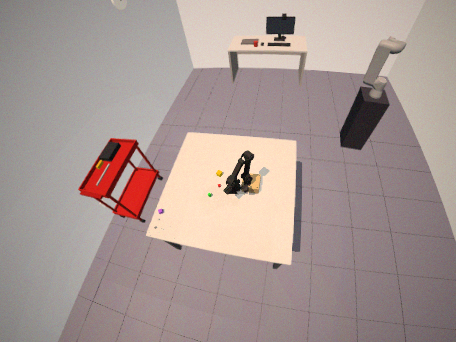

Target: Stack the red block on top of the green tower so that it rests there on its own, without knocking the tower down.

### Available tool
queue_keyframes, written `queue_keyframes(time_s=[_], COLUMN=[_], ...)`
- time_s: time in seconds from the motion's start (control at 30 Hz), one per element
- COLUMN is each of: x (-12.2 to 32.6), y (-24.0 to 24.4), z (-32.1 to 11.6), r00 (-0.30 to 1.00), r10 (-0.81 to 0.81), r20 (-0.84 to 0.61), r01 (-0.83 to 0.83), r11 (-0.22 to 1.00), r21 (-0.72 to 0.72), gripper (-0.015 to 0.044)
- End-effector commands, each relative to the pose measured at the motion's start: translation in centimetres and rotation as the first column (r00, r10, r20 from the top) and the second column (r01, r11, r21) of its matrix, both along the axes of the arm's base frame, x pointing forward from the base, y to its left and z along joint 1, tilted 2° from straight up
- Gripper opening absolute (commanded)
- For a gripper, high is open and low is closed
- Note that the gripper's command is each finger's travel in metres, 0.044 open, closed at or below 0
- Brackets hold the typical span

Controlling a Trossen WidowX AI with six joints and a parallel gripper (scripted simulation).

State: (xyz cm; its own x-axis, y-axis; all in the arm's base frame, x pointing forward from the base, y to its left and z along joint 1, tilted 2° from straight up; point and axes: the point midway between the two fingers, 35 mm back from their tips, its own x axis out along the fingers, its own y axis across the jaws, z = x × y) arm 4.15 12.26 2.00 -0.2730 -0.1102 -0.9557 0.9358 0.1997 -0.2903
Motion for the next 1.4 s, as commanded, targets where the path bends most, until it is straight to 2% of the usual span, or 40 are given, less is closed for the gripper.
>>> queue_keyframes(time_s=[0.0, 0.03, 0.3, 0.57, 0.97, 1.37], x=[0.1, 0.3, 3.6, 7.0, 12.9, 18.1], y=[0.0, 0.1, 1.0, 1.3, 0.2, -2.0], z=[0.0, 0.0, 0.2, 0.4, 0.5, 0.7], r00=[1.0, 1.0, 0.964, 0.856, 0.598, 0.208], r10=[0.005, 0.021, 0.263, 0.508, 0.776, 0.942], r20=[0.0, 0.0, 0.03, 0.096, 0.202, 0.264], r01=[-0.005, -0.021, -0.264, -0.517, -0.8, -0.973], r11=[1.0, 1.0, 0.957, 0.835, 0.563, 0.172], r21=[0.003, 0.01, 0.117, 0.189, 0.207, 0.153], gripper=[0.0426, 0.044, 0.044, 0.044, 0.044, 0.044])
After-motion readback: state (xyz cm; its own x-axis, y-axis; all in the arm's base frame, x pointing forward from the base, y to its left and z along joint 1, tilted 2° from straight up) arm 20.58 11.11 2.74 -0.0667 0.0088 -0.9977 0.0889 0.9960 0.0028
